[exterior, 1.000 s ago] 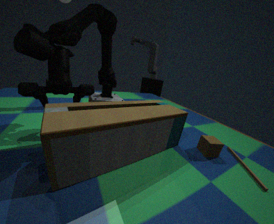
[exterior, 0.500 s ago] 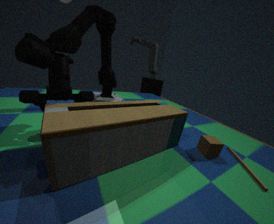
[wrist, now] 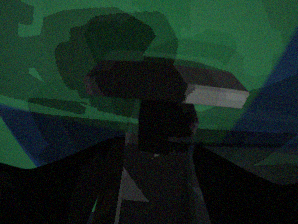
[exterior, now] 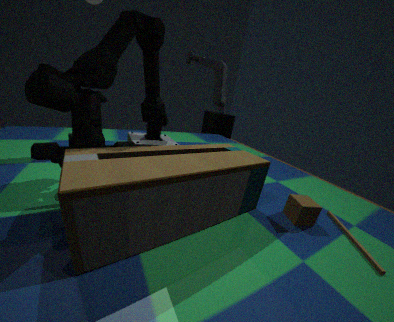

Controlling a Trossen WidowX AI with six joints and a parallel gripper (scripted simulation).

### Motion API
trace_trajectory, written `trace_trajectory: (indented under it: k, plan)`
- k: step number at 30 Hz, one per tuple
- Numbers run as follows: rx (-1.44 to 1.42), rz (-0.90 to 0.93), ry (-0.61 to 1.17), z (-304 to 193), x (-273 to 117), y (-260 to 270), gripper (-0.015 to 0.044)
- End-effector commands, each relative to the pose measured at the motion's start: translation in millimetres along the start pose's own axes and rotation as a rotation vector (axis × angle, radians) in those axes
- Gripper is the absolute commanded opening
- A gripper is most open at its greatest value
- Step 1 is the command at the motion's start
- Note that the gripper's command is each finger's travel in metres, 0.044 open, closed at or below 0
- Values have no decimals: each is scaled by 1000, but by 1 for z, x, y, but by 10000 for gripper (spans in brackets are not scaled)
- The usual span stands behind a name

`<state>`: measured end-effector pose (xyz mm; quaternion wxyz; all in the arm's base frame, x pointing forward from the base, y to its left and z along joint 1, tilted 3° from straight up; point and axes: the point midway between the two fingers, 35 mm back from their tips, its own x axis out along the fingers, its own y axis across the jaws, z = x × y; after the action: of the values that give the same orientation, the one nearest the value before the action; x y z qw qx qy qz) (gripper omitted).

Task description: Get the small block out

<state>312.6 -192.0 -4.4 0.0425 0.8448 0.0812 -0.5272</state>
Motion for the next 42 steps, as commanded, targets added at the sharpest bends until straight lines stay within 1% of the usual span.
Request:
trace_trajectory:
  k: [1, 8, 16, 19, 21, 29, 36, 42]
  plan:
    - [6, -6, -5, 6, 8, -3, 285]
    - [6, -6, -5, 10, 16, -5, 285]
    - [6, -6, -5, 10, 16, -5, 75]
    - [6, -6, -5, 10, 16, -5, 55]
    - [5, -6, -4, 7, 12, -4, 3]
    - [2, -4, -1, -16, -38, -3, 0]
    - [11, 0, -2, -18, -44, -4, 0]
    - [96, 42, -10, -21, -65, -15, 0]
